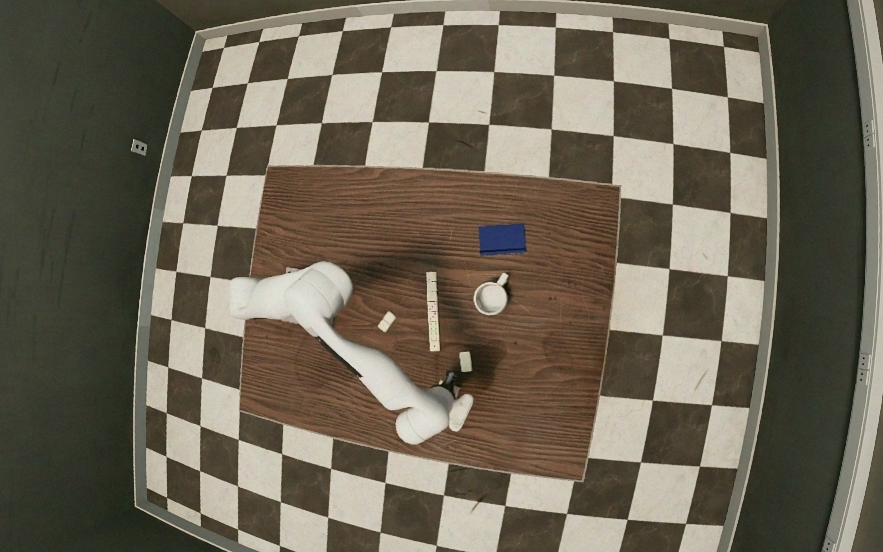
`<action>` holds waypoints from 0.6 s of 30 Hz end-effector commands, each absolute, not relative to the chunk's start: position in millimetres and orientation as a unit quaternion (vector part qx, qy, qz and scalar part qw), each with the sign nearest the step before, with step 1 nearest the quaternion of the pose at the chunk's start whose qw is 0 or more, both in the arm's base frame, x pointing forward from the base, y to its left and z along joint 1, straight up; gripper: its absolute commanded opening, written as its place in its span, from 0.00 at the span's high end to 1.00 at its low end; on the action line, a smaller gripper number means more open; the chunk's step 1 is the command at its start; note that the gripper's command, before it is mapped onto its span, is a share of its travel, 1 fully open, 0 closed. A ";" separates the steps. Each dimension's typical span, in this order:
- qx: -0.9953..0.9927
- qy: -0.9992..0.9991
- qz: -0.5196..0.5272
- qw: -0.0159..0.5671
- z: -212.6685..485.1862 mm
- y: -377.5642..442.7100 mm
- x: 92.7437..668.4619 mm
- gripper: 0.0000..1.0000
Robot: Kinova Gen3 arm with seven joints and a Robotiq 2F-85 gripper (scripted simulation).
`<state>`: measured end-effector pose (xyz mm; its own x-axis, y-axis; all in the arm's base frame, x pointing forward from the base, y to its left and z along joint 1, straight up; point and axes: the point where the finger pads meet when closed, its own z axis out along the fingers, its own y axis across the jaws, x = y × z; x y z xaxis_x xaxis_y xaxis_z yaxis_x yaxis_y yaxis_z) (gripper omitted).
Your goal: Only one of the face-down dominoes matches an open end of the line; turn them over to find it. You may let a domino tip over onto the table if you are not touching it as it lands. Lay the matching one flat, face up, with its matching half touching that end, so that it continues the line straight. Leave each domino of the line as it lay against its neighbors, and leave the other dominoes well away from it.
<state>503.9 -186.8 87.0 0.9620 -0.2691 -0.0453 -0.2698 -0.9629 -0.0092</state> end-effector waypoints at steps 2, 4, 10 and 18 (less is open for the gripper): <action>-0.970 0.242 0.021 0.002 88.5 -178.3 491.4 0.68; -0.958 0.285 0.020 0.001 89.0 -174.6 486.0 0.68; -0.931 0.366 0.018 0.000 90.2 -167.8 476.0 0.68; -0.866 0.501 0.010 -0.001 93.1 -156.2 459.0 0.68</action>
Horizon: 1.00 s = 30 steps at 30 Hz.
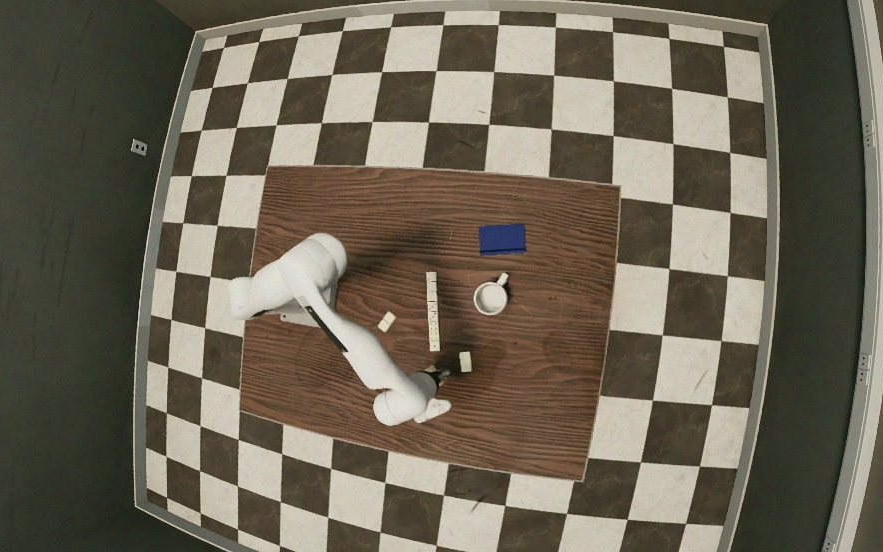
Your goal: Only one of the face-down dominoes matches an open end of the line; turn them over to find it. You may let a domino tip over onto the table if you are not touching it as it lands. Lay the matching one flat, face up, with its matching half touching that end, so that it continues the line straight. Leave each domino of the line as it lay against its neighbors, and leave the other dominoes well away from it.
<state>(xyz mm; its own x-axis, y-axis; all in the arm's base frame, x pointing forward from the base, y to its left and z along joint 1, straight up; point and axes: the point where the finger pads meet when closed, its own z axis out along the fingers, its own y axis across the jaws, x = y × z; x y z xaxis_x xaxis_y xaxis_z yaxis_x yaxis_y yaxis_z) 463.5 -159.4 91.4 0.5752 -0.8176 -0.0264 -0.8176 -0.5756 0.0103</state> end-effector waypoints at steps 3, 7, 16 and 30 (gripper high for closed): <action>-0.842 0.540 0.008 0.000 94.2 -152.7 453.9 0.68; -0.827 0.562 0.006 0.000 94.9 -150.7 451.0 0.68; -0.777 0.629 0.000 0.002 97.1 -144.7 442.1 0.68; -0.760 0.650 -0.002 0.003 97.9 -142.7 439.3 0.68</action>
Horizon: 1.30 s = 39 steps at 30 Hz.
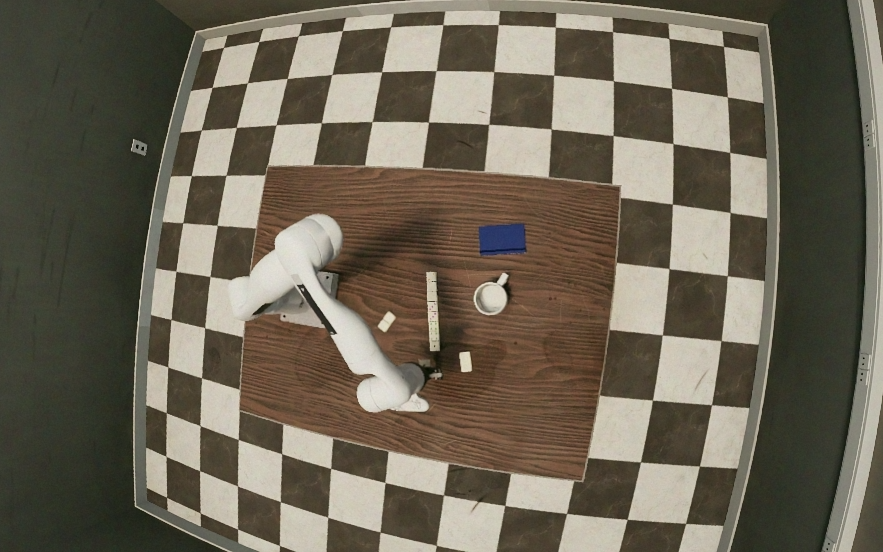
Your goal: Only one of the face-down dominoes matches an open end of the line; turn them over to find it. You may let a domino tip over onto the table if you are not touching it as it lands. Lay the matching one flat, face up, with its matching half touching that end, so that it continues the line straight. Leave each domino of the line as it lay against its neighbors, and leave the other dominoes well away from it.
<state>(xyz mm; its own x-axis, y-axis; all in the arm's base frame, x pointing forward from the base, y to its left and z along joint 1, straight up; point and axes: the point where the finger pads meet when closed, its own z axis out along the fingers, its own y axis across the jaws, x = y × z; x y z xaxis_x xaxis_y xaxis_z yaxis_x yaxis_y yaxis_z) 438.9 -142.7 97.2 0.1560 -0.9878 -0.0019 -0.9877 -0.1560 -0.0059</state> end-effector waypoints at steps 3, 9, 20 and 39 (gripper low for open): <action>-0.760 0.650 -0.002 0.003 97.9 -142.7 439.3 0.68; -0.760 0.650 -0.002 0.003 97.9 -142.7 439.3 0.68; -0.760 0.650 -0.001 0.003 81.9 -142.5 439.4 0.68; -0.760 0.650 -0.001 0.003 -18.3 -141.6 440.2 0.68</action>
